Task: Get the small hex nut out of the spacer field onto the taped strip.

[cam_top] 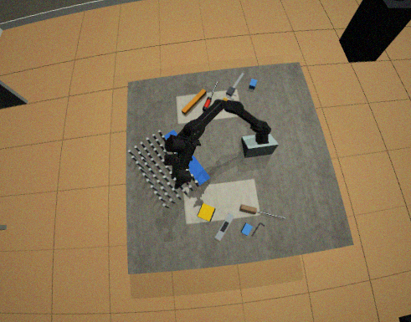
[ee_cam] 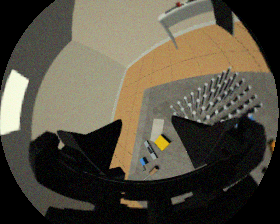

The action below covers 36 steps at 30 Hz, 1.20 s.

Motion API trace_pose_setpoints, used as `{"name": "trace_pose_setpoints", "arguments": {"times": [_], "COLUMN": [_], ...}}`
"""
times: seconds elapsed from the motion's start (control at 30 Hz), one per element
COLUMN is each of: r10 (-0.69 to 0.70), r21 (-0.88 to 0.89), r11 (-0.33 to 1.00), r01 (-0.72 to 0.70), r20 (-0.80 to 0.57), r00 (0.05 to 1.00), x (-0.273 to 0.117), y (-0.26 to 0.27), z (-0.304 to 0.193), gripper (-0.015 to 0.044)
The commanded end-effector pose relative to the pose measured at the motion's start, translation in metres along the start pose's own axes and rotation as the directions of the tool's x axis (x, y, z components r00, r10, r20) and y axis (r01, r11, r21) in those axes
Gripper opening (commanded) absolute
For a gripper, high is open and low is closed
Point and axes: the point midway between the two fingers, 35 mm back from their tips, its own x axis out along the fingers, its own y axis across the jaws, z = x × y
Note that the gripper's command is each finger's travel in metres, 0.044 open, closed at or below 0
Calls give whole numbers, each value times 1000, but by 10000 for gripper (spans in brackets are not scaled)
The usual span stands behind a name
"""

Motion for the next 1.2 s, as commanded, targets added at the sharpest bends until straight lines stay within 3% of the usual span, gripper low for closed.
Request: {"name": "trace_pose_setpoints", "arguments": {"times": [0.0, 0.53, 0.8, 1.0, 1.17], "r10": [0, -2, -5, -66, -145], "r21": [0, -1, -2, -10, -11], "r11": [1000, 1000, 1000, 998, 988], "r01": [0, 2, 5, 69, 156], "r20": [0, -11, 8, 181, 299], "r00": [1000, 1000, 1000, 981, 943], "x": [-1, -112, -107, -62, -48], "y": [0, -22, -29, -103, -163], "z": [-1, -97, -96, -90, -99], "gripper": [426, 440, 440, 440, 440]}}
